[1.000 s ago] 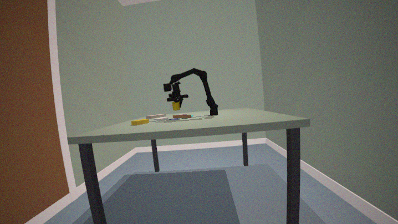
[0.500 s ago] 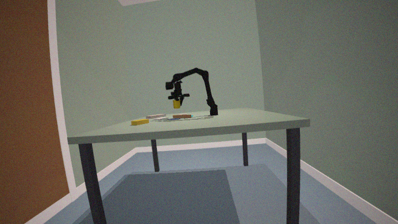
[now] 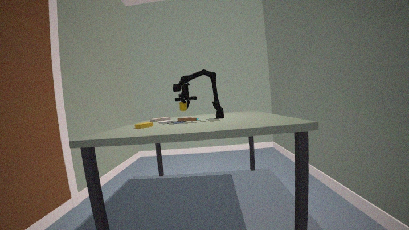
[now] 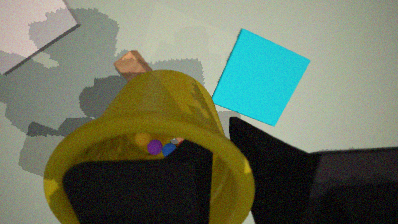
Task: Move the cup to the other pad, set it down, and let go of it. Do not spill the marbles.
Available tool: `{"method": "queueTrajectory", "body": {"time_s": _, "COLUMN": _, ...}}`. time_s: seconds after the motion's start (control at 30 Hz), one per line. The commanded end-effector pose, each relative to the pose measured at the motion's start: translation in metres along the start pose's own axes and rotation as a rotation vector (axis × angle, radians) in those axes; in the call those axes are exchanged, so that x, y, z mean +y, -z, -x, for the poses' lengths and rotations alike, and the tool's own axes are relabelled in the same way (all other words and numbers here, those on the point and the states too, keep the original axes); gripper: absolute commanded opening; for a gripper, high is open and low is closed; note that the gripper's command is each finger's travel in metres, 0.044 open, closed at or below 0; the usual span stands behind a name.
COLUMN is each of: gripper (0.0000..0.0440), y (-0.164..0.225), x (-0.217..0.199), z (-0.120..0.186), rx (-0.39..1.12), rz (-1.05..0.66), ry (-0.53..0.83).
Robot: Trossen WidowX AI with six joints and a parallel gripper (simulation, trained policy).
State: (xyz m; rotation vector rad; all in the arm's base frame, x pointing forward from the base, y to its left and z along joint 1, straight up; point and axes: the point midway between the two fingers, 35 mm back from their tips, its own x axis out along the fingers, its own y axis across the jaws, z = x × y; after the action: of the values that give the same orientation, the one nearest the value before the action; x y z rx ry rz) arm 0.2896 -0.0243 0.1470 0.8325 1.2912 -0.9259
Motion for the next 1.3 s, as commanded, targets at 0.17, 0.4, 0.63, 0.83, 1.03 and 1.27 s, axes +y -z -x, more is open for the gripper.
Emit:
{"method": "queueTrajectory", "body": {"time_s": 0.17, "gripper": 0.0000, "y": -0.010, "x": -0.014, "z": -0.005, "rx": -0.016, "rz": -0.056, "ry": -0.014}}
{"method": "queueTrajectory", "body": {"time_s": 0.4, "gripper": 0.0000, "y": -0.014, "x": -0.025, "z": -0.013, "rx": -0.022, "rz": -0.096, "ry": -0.019}}
{"method": "queueTrajectory", "body": {"time_s": 0.63, "gripper": 0.0000, "y": -0.013, "x": -0.035, "z": -0.024, "rx": -0.024, "rz": -0.127, "ry": -0.022}}
{"method": "queueTrajectory", "body": {"time_s": 0.83, "gripper": 0.0000, "y": -0.010, "x": -0.043, "z": -0.036, "rx": -0.025, "rz": -0.148, "ry": -0.024}}
{"method": "queueTrajectory", "body": {"time_s": 1.03, "gripper": 0.0000, "y": -0.005, "x": -0.051, "z": -0.048, "rx": -0.025, "rz": -0.166, "ry": -0.025}}
{"method": "queueTrajectory", "body": {"time_s": 1.27, "gripper": 0.0002, "y": 0.002, "x": -0.060, "z": -0.062, "rx": -0.023, "rz": -0.184, "ry": -0.022}}
